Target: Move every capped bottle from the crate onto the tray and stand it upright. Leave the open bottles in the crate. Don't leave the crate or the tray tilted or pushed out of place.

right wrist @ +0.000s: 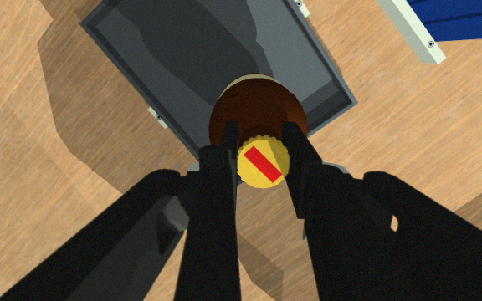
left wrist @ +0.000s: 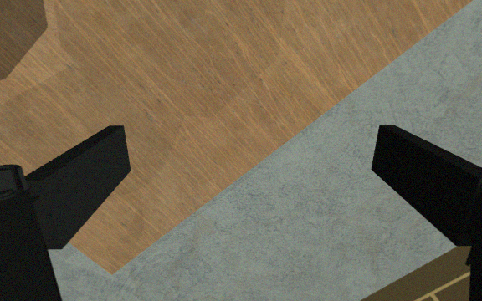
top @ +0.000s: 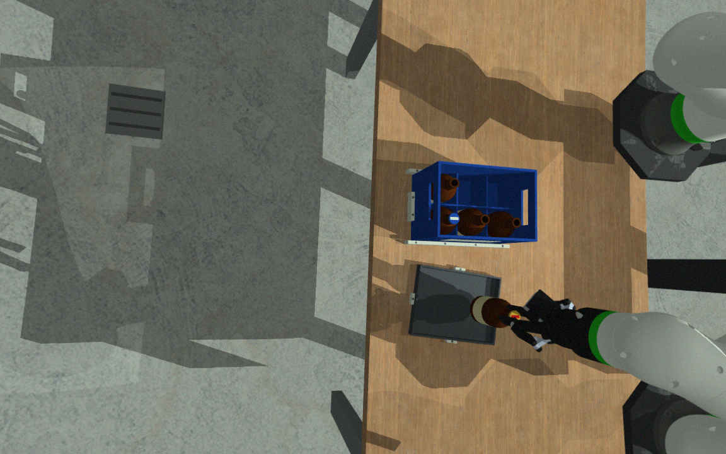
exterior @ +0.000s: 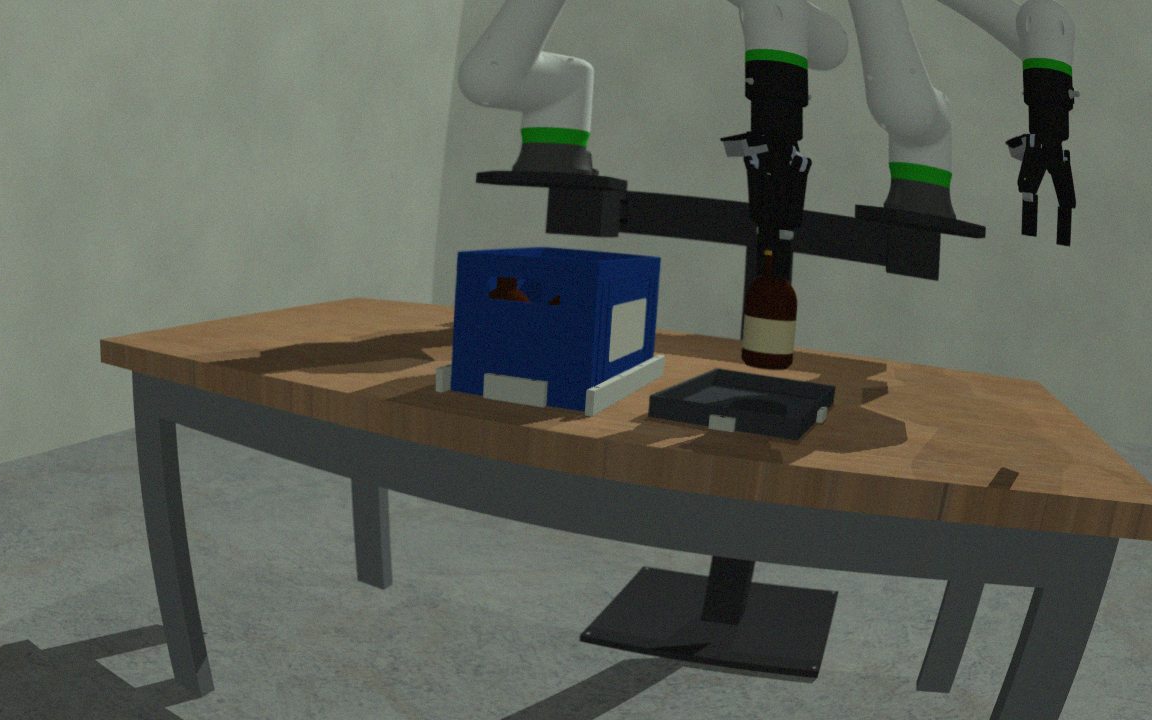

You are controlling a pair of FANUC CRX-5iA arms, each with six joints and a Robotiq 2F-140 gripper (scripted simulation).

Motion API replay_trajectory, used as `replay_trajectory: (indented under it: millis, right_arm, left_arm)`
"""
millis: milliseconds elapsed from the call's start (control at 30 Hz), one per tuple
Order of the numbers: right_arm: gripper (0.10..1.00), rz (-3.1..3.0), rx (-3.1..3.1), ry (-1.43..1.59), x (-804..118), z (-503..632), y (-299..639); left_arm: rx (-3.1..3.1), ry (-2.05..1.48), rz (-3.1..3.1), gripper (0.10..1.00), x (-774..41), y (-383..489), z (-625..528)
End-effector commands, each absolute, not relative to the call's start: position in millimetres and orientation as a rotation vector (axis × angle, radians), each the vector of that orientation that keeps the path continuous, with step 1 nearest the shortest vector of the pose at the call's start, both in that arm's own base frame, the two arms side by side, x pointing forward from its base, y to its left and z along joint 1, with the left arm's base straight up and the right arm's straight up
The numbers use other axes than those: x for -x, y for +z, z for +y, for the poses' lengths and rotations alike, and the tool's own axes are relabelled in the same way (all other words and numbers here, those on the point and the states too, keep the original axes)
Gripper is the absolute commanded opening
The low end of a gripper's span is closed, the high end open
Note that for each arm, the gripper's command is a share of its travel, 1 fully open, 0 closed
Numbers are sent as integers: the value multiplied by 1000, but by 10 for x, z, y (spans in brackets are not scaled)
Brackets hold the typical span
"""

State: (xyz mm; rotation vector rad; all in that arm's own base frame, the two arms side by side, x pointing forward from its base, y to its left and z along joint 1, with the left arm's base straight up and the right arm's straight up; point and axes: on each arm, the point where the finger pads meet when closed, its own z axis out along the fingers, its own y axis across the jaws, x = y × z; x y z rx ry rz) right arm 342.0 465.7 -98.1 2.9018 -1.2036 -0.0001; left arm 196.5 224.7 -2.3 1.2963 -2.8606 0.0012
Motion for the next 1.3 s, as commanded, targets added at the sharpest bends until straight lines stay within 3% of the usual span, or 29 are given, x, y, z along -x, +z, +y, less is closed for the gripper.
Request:
replay_trajectory:
  millis: [0, 1267]
  right_arm:
    - [99, -1204, -2904, 1, -3426, 4664, -989]
    - [99, -1204, -2904, 1, -3425, 4664, -1277]
  left_arm:
    - [-1297, 0, -2862, 1000, -1969, -19, 2252]
    - [-1297, 0, -2862, 1000, -1969, -19, 2252]
